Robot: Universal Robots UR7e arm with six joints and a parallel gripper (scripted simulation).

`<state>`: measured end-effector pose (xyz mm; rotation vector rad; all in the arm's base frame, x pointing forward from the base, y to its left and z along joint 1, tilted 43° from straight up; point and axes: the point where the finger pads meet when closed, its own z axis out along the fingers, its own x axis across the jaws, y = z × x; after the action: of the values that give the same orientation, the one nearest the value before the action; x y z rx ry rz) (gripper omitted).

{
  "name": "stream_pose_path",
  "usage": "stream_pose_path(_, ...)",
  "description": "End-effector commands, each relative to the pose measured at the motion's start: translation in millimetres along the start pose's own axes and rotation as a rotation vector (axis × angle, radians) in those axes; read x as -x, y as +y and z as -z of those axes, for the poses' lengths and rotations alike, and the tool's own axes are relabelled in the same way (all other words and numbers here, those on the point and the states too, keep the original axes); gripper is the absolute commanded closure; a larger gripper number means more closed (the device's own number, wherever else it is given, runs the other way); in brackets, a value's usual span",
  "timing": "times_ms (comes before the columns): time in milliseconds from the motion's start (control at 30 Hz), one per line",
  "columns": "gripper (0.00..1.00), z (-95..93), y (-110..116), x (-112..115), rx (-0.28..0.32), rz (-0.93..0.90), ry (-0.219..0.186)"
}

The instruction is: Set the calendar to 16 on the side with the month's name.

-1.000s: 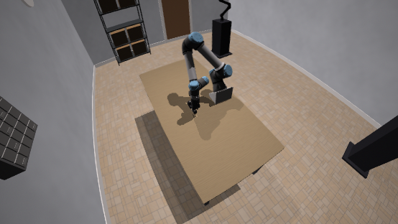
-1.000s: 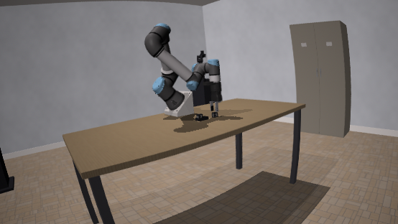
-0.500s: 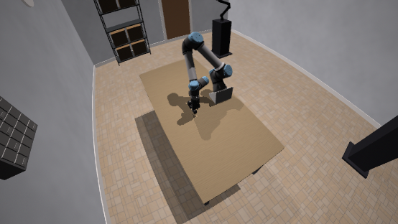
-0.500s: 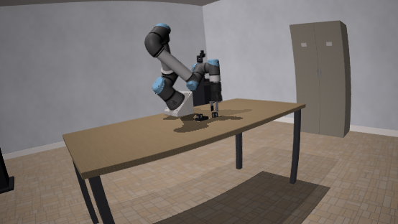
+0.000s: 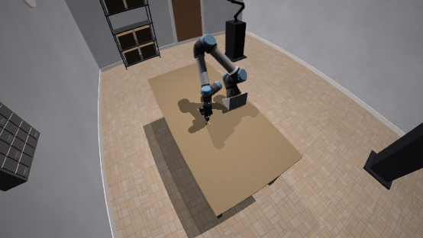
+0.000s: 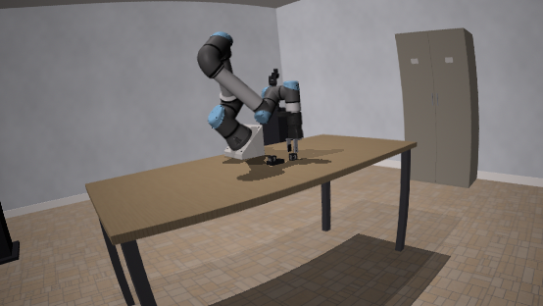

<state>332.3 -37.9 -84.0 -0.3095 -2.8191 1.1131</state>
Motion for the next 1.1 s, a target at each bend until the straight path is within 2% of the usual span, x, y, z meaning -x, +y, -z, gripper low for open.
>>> stream_pose_path(0, 0.13, -0.2, 0, 0, 0.0, 0.0, -0.001)
stream_pose_path(300, 0.13, -7.1, 0, 0, 0.0, 0.0, -0.001)
stream_pose_path(700, 0.13, -25.3, 0, 0, 0.0, 0.0, -0.001)
stream_pose_path(1067, 0.13, -27.7, 0, 0, 0.0, 0.0, -0.001)
